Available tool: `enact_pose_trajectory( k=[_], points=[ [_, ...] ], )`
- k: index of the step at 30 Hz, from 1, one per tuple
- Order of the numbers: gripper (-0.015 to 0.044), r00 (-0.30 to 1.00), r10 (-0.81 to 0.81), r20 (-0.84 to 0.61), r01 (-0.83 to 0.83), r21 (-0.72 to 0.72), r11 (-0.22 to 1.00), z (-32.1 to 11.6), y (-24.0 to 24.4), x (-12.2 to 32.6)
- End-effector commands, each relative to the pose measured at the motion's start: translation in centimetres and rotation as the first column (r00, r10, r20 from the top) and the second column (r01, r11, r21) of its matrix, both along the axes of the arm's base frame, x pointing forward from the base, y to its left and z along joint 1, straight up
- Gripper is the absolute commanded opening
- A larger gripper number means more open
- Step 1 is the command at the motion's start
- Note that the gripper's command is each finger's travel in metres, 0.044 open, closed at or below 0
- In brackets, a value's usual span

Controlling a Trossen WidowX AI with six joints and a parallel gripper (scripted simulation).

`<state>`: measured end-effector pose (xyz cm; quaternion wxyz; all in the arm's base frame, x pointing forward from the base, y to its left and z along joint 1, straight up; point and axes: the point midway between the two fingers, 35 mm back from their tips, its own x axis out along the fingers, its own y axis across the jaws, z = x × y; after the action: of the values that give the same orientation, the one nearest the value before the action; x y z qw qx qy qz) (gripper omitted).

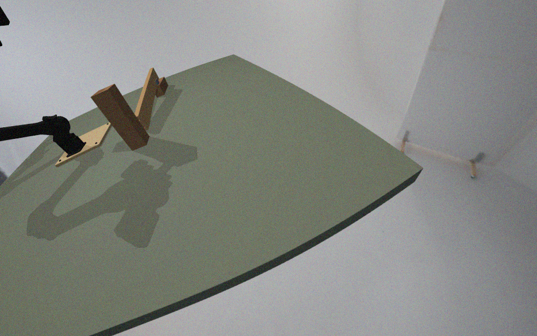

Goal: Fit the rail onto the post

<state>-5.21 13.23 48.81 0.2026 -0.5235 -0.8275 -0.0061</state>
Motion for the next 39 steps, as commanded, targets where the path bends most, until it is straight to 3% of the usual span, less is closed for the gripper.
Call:
enact_pose_trajectory(
  k=[1,11,18,23,31,39],
  points=[
    [0.0426,1.0,-0.001,-0.008,0.001,-0.001,1.0,0.0,0.1,0.2],
    [0.044,0.888,-0.16,-0.432,0.125,-0.108,0.986,0.1,4.6,10.9],
    [0.044,0.625,-0.345,-0.7,0.239,-0.249,0.939,-2.3,6.6,20.3],
    [0.044,0.312,-0.494,-0.811,0.307,-0.407,0.861,-6.3,6.5,27.8],
    [0.044,-0.265,-0.624,-0.736,0.293,-0.677,0.675,-15.6,3.0,37.1],
    [0.044,-0.744,-0.566,-0.357,0.081,-0.888,0.454,-26.2,-3.8,40.9]
  ],
)
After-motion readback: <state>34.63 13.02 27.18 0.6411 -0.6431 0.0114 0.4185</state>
